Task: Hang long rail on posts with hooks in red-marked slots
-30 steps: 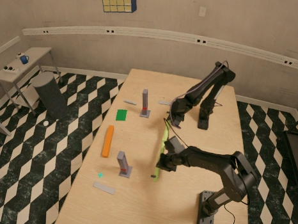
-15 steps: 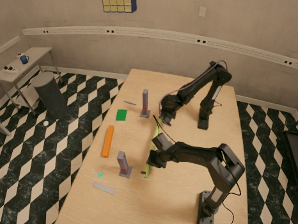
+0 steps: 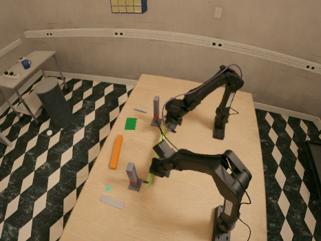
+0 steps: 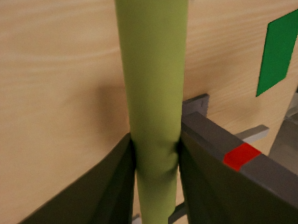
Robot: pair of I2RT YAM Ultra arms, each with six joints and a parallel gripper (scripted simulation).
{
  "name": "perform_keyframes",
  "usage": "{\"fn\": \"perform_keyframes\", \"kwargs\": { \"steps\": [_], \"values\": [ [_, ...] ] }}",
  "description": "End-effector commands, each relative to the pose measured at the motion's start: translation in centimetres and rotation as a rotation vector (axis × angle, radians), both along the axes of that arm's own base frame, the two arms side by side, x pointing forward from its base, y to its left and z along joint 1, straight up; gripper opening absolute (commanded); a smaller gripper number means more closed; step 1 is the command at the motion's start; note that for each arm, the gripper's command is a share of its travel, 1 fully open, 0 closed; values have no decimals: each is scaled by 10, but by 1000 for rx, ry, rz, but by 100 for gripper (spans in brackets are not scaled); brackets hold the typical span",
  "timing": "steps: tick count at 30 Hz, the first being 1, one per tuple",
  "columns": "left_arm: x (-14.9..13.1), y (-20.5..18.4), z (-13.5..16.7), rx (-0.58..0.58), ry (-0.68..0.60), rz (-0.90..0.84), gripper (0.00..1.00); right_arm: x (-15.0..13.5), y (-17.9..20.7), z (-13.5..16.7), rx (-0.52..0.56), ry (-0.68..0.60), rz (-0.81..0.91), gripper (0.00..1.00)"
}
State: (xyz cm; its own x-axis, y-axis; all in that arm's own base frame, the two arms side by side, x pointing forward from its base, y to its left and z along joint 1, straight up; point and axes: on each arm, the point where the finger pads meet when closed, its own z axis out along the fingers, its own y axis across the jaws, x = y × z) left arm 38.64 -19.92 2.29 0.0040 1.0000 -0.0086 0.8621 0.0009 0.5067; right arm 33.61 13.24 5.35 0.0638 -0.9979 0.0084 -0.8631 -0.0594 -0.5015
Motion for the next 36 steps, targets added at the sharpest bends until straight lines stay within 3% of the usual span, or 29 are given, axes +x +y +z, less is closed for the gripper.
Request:
{"fn": "perform_keyframes", "kwargs": {
  "steps": [1, 36],
  "values": [
    [20, -1, 17, -7, -50, 13, 19, 20, 2, 15, 11, -57, 6, 19],
    [37, -3, 17, -7, -46, 4, 19, 39, 1, 17, 11, -61, 14, 19]
  ]
}}
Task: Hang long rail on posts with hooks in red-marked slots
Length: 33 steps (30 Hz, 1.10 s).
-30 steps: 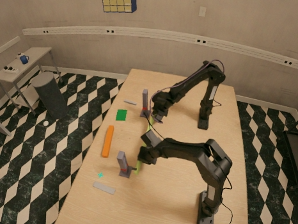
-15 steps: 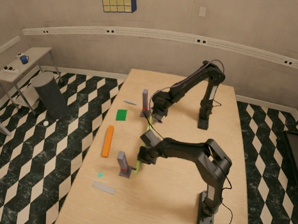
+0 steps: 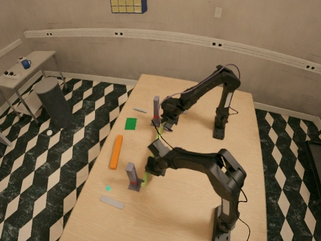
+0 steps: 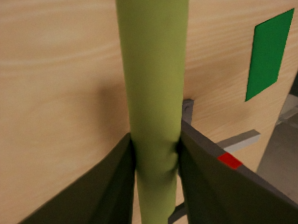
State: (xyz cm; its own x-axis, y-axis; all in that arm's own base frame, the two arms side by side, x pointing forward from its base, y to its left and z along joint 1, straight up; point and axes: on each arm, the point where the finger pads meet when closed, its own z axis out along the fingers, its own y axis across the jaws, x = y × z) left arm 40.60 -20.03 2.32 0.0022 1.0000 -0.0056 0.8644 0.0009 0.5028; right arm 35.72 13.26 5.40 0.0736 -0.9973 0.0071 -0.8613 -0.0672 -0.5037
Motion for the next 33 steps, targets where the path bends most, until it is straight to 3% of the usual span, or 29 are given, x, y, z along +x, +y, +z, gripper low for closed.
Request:
{"fn": "perform_keyframes", "kwargs": {
  "steps": [1, 33],
  "values": [
    [21, -2, 17, -11, -52, 4, 19, 21, 1, 16, 10, -59, 3, 19],
    [45, -2, 19, -14, -59, 11, 19, 44, 1, 17, 10, -60, -5, 19]
  ]
}}
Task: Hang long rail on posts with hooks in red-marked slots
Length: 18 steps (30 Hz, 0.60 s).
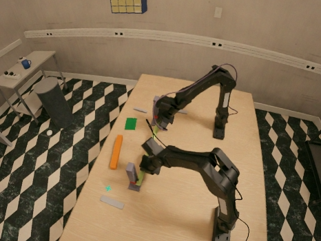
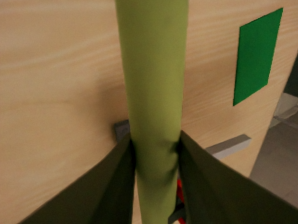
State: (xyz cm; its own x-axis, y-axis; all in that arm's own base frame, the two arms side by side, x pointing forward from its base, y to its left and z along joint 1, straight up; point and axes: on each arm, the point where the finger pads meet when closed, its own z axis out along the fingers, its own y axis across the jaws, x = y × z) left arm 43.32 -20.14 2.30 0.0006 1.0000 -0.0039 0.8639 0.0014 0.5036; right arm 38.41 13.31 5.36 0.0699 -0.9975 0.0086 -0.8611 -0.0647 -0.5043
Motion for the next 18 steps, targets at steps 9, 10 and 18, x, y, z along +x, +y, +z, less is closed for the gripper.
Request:
{"fn": "perform_keyframes", "kwargs": {
  "steps": [9, 10, 18],
  "values": [
    [17, -1, 9, -16, -58, 9, 19, 15, 1, 8, 11, -59, -1, 19],
    [17, -1, 9, -16, -58, 9, 19, 15, 1, 8, 11, -59, -1, 19],
    [17, -1, 9, -16, -58, 9, 19, 15, 1, 8, 11, -59, -1, 19]
  ]
}}
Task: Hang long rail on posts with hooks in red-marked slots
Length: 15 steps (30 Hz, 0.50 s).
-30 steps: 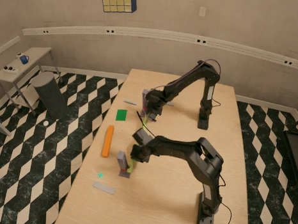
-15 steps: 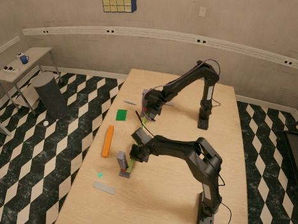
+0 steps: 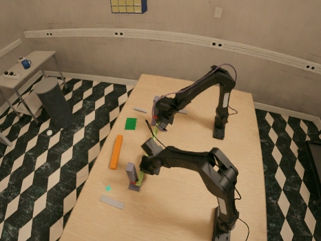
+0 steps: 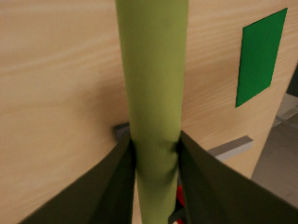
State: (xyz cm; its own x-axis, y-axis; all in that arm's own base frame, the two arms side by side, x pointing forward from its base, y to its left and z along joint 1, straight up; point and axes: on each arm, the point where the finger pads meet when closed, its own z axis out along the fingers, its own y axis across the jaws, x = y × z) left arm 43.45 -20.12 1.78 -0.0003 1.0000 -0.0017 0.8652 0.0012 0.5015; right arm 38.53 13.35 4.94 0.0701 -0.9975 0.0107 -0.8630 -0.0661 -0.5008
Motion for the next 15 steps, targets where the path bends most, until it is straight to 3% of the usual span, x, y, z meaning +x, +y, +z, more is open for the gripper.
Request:
{"fn": "perform_keyframes", "kwargs": {
  "steps": [1, 14, 15],
  "values": [
    [15, -1, 15, -18, -60, 8, 19, 14, 0, 12, 14, -63, -2, 19],
    [12, -2, 10, -16, -63, 8, 19, 11, 0, 7, 16, -66, -2, 19],
    [12, -2, 10, -16, -63, 8, 30, 11, 0, 7, 16, -66, -2, 30]
  ]
}}
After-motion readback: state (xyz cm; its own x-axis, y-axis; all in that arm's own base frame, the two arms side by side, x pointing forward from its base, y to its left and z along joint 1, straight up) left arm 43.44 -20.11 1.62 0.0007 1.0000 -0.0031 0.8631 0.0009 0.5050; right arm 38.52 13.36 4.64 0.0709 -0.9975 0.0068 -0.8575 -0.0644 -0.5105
